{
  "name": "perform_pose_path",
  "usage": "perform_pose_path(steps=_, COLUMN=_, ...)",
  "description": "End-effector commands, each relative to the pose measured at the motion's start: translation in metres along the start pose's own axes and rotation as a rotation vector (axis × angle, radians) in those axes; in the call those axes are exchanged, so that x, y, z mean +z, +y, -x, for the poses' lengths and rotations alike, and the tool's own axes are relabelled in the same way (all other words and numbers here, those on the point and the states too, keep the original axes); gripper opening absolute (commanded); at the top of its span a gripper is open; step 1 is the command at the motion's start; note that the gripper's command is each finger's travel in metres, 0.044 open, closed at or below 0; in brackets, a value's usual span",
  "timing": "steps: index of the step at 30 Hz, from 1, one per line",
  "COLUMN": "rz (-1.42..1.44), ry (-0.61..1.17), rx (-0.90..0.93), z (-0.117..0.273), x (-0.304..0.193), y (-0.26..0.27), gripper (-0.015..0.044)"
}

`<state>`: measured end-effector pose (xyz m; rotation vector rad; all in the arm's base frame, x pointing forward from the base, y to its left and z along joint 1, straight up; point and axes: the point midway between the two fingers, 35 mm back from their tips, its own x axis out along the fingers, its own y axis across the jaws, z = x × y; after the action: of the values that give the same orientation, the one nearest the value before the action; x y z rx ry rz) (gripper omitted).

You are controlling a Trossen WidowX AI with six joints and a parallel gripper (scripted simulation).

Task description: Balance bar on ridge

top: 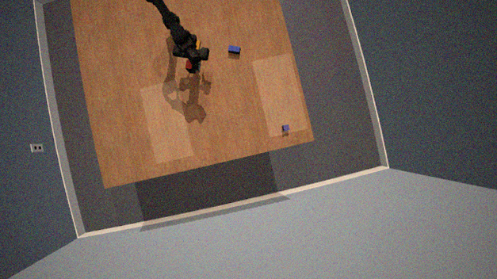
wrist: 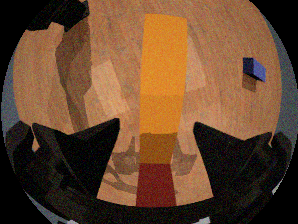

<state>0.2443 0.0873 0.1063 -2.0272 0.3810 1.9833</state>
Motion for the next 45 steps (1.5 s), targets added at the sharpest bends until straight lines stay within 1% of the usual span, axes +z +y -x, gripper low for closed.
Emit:
perform_pose_path(steps=1, rz=0.0, ry=0.0, rx=-0.001, z=0.0, x=0.0, y=0.0, gripper=0.044)
perform_pose_path(steps=4, rz=0.0, ry=0.0, rx=-0.001, z=0.007, x=-0.001, y=-0.001, gripper=0.044)
perform_pose_path(steps=11, rz=0.0, ry=0.0, rx=-0.001, z=0.084, x=-0.002, y=-0.002, gripper=0.044)
perform_pose_path(steps=13, rz=0.0, ry=0.0, rx=0.0, z=0.098, x=0.0, y=0.0, gripper=0.044)
perform_pose_path(steps=45, rz=0.0, ry=0.0, rx=0.0, z=0.1, x=0.0, y=0.0, gripper=0.044)
